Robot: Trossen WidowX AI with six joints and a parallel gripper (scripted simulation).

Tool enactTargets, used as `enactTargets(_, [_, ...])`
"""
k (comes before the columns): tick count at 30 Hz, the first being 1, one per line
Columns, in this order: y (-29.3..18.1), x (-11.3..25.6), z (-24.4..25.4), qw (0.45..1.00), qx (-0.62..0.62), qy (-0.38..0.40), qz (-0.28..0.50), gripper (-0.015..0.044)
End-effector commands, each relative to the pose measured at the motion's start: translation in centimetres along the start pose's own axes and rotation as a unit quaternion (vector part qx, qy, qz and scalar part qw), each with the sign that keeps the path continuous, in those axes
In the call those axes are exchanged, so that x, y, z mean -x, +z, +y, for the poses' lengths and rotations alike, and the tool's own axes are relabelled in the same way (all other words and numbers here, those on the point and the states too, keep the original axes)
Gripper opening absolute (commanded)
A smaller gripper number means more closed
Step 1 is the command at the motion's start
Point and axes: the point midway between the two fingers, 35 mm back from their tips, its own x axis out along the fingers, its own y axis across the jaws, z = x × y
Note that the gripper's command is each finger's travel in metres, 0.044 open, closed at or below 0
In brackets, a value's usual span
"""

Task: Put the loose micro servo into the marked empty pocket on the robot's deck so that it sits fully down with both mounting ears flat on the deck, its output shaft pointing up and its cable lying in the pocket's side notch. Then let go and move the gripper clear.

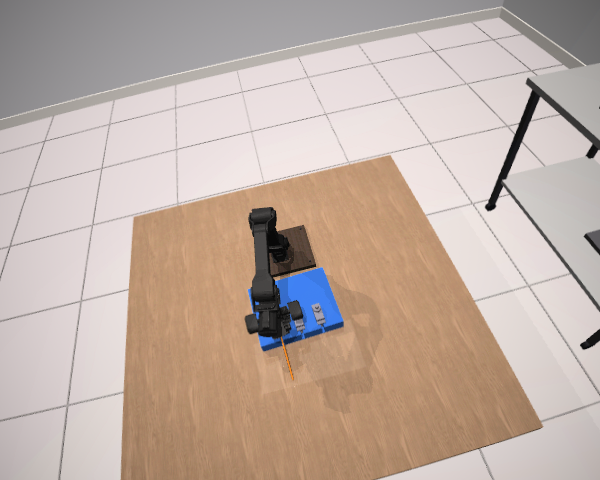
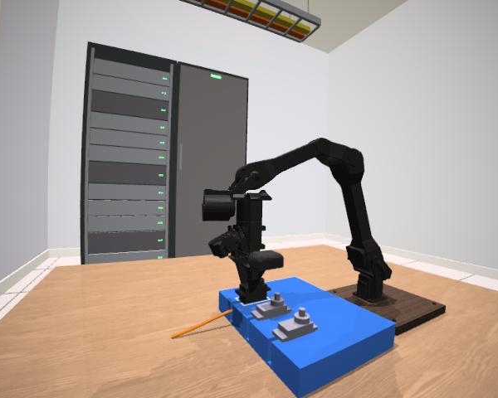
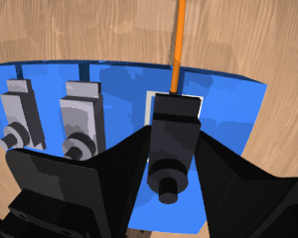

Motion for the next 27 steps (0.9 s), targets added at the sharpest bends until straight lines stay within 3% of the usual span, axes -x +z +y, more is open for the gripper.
enactTargets(1, [0.0, -0.4, 0.0, 1.0, -0.003, -0.001, 0.0, 0.0])
enactTargets(21, [0.0, -2.0, 0.0, 1.0, -0.003, -0.001, 0.0, 0.0])
enactTargets(27, [0.0, -1.8, 0.0, 1.0, -0.003, -0.001, 0.0, 0.0157])
